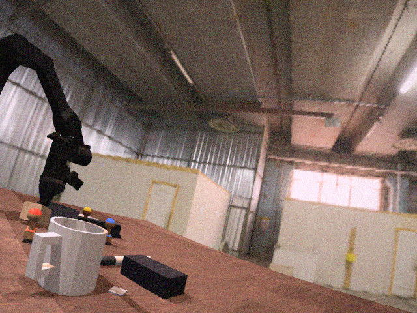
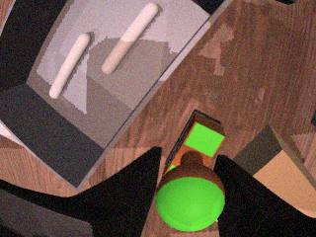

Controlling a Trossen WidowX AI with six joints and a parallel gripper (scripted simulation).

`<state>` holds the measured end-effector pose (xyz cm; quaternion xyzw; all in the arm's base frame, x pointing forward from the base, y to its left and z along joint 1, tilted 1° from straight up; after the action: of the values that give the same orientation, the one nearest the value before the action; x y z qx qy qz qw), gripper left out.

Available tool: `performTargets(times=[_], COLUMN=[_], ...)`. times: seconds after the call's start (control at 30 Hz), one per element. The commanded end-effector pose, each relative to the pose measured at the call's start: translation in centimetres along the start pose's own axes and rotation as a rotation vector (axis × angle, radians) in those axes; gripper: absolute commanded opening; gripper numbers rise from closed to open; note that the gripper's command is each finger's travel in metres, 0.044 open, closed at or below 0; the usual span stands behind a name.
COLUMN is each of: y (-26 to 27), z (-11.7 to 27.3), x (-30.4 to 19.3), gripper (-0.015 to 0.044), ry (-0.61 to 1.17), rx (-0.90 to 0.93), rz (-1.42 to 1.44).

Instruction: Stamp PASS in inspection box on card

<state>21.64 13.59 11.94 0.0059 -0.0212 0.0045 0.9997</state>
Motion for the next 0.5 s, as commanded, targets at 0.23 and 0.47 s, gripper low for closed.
performTargets(times=[0.23, 0.47], y=[-0.01, -0.01], z=[0.02, 0.36], x=[-0.02, 0.02], gripper=[0.0, 0.0], ry=[0.004, 0.003], rx=[-0.001, 0.001], rz=[0.0, 0.0])
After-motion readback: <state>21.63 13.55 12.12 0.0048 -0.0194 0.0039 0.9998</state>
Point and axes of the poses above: the point midway between the two fingers, 35 mm back from their tips, its own z axis back along the fingers, its own y axis across the jaws, x = y × z, the point moved 7 cm from there along z, back along the fingers, and after that the axes turned 2 degrees about -z, right-handed, at the moved point
